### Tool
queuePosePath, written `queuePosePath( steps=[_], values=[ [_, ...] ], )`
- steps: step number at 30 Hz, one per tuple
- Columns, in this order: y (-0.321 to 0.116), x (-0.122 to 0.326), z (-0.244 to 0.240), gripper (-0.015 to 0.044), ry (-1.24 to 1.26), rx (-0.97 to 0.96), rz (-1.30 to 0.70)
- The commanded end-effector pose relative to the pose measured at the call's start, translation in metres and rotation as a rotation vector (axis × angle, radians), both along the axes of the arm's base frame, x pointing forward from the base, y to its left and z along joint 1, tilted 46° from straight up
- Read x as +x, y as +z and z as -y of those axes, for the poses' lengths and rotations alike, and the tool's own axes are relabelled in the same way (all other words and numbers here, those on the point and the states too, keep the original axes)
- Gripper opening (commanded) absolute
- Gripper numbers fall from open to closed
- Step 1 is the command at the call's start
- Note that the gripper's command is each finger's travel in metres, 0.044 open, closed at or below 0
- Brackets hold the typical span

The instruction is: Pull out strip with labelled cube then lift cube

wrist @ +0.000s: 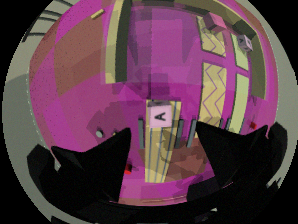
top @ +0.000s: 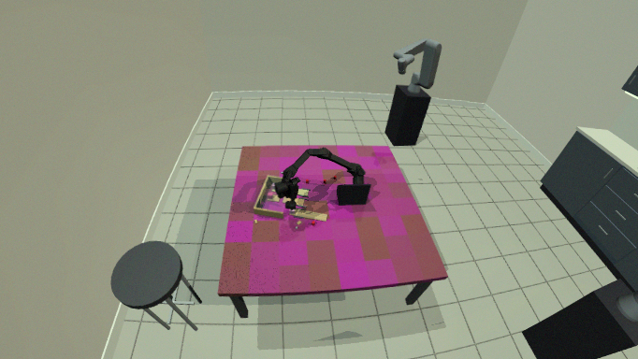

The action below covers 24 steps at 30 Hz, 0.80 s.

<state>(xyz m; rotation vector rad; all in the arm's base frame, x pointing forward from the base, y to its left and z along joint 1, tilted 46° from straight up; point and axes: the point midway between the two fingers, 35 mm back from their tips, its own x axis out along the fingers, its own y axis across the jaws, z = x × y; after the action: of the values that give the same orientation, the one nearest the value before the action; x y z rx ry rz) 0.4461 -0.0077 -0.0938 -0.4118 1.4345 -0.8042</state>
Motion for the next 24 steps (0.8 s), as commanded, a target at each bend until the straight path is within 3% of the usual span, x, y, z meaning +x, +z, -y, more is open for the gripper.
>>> queuePosePath(
  steps=[1, 24],
  values=[
    [-0.007, 0.001, 0.005, 0.0256, 0.003, -0.004, -0.007],
    [-0.034, -0.001, 0.032, 0.025, 0.003, -0.006, -0.007]
  ],
)
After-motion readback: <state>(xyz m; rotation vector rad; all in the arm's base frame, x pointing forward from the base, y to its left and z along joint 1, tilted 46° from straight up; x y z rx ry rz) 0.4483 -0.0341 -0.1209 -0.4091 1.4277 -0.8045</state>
